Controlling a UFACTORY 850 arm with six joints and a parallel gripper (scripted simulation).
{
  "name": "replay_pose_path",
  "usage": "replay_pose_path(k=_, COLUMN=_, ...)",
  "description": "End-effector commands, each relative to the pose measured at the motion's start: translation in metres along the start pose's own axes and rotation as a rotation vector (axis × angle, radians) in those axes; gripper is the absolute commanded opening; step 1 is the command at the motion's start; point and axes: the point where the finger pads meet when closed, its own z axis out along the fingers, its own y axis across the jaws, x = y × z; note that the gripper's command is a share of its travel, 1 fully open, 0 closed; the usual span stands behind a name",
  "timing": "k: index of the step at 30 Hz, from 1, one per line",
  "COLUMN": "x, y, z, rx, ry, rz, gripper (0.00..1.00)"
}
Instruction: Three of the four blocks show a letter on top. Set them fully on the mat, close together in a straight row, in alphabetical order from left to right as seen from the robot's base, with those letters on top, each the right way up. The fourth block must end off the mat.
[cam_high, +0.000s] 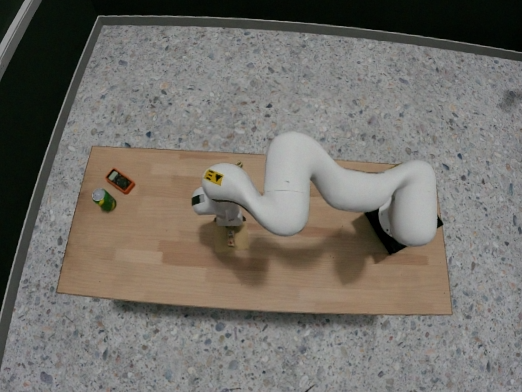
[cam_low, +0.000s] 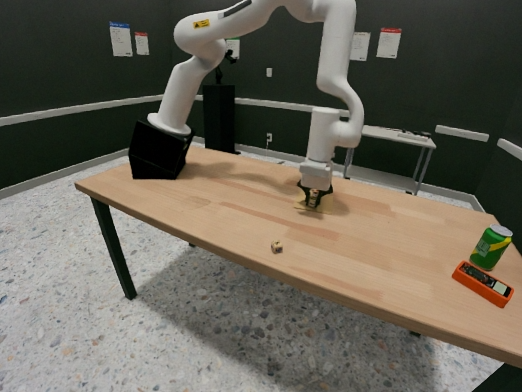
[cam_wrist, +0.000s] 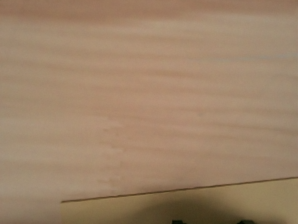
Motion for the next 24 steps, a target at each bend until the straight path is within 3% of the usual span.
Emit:
replay_pose_path(k=1, x=0.0001, y=-0.0009, z=0.0000, rx=0.002, ry=0.000, rz=0.000, gripper=0.23)
replay_pose_path(k=24, x=0.0001, y=-0.0009, z=0.0031, rx=0.002, ry=0.000, rz=0.000, gripper=0.23)
